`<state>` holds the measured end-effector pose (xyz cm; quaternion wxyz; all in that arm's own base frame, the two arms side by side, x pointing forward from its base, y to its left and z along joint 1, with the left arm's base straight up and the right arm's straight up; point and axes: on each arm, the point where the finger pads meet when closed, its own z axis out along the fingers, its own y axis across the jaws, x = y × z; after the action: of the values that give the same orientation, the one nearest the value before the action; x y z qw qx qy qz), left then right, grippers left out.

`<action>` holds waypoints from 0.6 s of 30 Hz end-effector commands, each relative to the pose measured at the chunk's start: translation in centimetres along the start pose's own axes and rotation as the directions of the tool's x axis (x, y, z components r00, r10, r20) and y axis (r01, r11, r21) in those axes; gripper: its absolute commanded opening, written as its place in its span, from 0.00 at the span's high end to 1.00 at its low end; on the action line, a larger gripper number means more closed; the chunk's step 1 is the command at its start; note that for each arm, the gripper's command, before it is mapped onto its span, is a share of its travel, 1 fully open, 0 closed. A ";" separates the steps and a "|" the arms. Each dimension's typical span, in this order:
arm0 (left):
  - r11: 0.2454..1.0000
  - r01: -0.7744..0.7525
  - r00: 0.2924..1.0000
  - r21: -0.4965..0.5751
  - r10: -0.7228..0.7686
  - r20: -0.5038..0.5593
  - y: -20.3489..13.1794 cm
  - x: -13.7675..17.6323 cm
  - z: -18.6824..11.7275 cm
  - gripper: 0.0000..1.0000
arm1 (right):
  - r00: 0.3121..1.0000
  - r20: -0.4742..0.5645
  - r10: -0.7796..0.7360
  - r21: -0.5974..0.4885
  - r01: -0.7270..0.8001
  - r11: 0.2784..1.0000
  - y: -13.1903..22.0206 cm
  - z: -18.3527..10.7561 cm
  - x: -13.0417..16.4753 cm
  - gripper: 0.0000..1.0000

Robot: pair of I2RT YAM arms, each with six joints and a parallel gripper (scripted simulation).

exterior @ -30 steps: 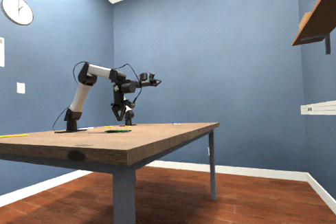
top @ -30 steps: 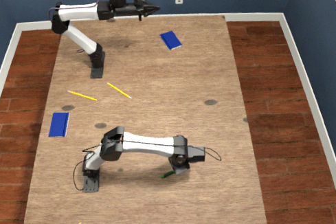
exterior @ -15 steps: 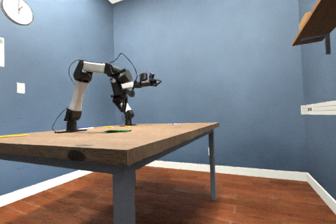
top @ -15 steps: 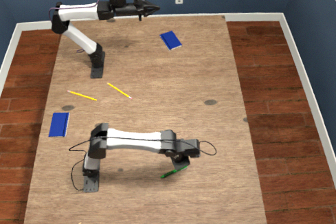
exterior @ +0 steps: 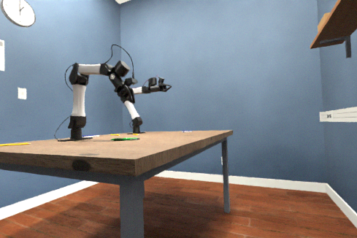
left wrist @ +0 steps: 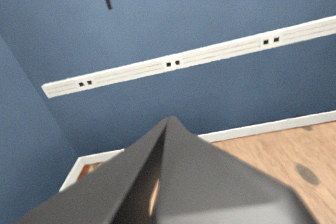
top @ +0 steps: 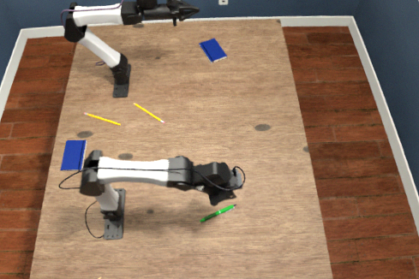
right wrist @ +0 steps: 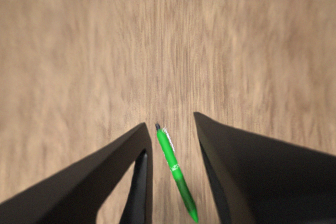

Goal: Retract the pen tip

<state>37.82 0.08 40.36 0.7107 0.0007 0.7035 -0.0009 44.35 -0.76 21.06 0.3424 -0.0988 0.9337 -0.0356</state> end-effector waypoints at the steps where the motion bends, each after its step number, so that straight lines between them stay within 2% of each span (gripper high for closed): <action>1: 1.000 -0.008 0.996 -0.001 0.008 0.088 -0.1 -2.9 -0.3 0.99 | 0.979 0.202 0.034 0.051 -0.045 0.998 -0.5 -2.0 -3.7 0.72; 3: 1.000 -0.008 0.996 -0.001 0.008 0.088 -0.1 -2.9 -0.3 0.99 | 0.975 0.217 0.041 0.052 -0.054 0.997 -0.5 -1.9 -3.8 0.72; 4: 1.000 -0.008 0.996 -0.001 0.008 0.088 -0.1 -2.9 -0.3 0.99 | 0.964 0.264 0.046 0.057 -0.063 0.996 -0.6 -3.3 -4.5 0.72; 12: 1.000 -0.008 0.996 -0.001 0.008 0.088 -0.1 -2.9 -0.3 0.99 | 0.869 0.486 0.090 0.063 -0.137 0.989 -1.0 -8.6 -6.8 0.72; 17: 1.000 -0.008 0.996 -0.001 0.008 0.088 -0.1 -2.9 -0.3 0.99 | 0.784 0.611 0.111 0.049 -0.177 0.983 -1.1 -12.3 -7.8 0.72; 18: 1.000 -0.008 0.996 -0.001 0.008 0.088 -0.1 -2.9 -0.3 0.99 | 0.784 0.611 0.111 0.049 -0.177 0.983 -1.1 -12.3 -7.8 0.72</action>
<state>37.82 0.08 40.36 0.7107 0.0007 0.7035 -0.0009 42.02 -0.50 32.26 0.5645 -0.0343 0.8243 -0.0277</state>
